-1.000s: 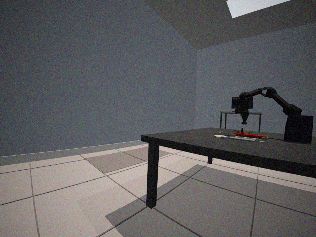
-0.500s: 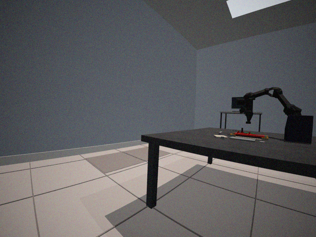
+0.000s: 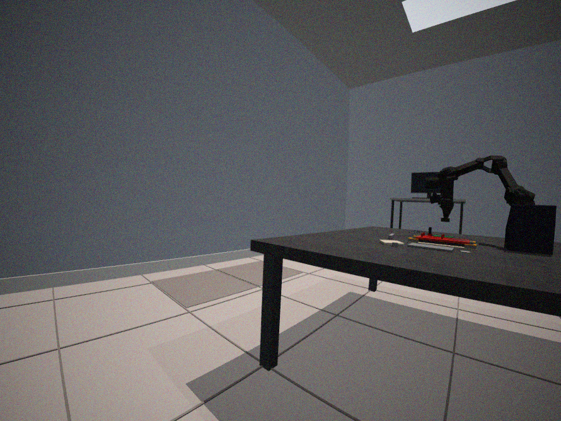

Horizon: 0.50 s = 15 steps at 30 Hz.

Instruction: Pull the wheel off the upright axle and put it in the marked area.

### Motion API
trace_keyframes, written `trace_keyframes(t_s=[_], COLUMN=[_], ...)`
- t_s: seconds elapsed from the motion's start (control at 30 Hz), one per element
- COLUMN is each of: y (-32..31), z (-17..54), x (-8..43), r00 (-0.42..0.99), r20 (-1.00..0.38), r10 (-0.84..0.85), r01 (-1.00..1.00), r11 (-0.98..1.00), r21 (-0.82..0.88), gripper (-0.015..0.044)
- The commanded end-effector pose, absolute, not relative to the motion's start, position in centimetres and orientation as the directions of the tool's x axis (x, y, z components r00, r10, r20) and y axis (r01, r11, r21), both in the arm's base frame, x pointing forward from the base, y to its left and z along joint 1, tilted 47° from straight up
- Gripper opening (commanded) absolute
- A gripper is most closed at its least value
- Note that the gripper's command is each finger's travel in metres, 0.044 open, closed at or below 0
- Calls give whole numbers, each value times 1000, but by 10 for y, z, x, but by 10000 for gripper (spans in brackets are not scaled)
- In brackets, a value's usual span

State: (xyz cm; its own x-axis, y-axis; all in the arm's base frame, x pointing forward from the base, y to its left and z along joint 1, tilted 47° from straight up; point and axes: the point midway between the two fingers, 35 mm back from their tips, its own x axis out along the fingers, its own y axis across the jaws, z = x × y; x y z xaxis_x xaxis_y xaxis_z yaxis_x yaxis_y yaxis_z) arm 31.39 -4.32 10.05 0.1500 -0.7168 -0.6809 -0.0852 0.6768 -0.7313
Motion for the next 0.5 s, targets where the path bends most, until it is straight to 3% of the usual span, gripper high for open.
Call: trace_keyframes(t_s=[0.0,0.47], y=[-50,-97], z=[96,51], x=[313,325], r00=[150,150], r20=[-678,-678], r10=[-720,-719], r01=[-88,-87], r11=[673,674], r21=[-735,-734], gripper=[0,0])
